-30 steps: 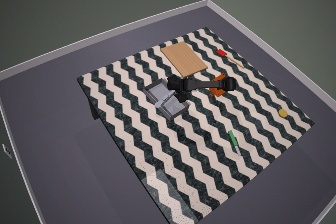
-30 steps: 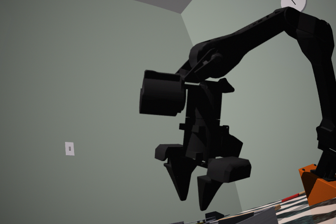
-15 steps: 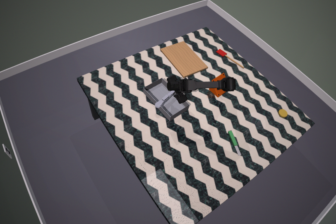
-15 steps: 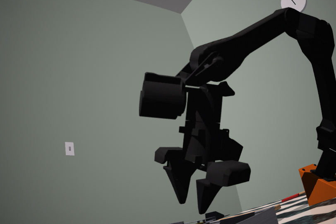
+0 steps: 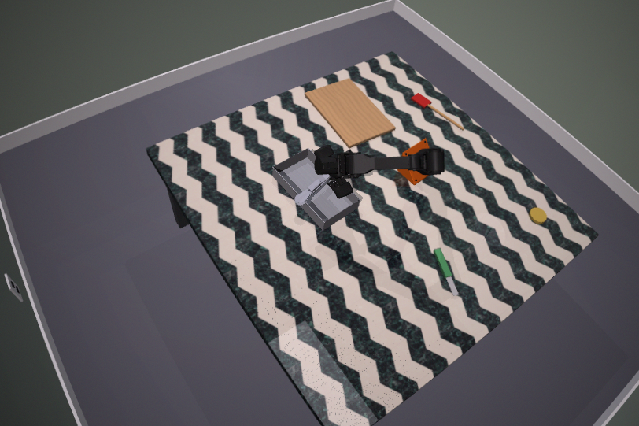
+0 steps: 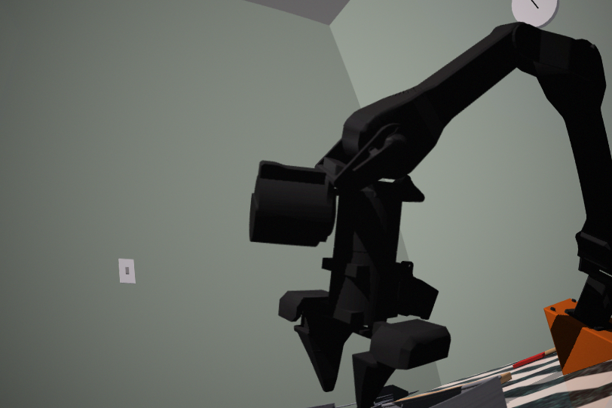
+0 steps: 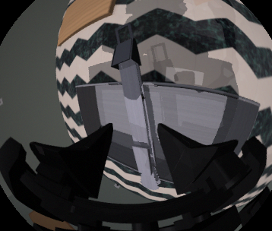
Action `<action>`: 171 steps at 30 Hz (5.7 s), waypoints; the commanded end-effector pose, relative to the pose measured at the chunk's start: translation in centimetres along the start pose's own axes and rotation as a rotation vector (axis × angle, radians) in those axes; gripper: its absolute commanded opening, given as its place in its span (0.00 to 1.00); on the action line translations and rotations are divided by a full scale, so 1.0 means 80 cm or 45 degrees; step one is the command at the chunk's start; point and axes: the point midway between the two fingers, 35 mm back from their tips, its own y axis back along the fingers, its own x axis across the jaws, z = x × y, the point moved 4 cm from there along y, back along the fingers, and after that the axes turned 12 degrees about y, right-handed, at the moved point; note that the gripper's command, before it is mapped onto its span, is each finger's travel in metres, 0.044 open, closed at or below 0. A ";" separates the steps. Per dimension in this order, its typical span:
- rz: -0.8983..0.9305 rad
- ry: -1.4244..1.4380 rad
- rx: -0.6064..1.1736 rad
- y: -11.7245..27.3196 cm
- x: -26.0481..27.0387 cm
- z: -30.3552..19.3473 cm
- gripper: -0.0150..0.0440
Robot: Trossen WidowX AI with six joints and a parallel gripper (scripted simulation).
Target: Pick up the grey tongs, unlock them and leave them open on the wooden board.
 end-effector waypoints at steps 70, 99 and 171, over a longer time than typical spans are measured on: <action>-0.008 -0.007 -0.007 0.025 0.046 0.013 0.00; -0.599 0.303 0.191 0.016 0.066 0.019 0.00; -0.441 1.036 0.305 -0.146 0.264 0.428 0.00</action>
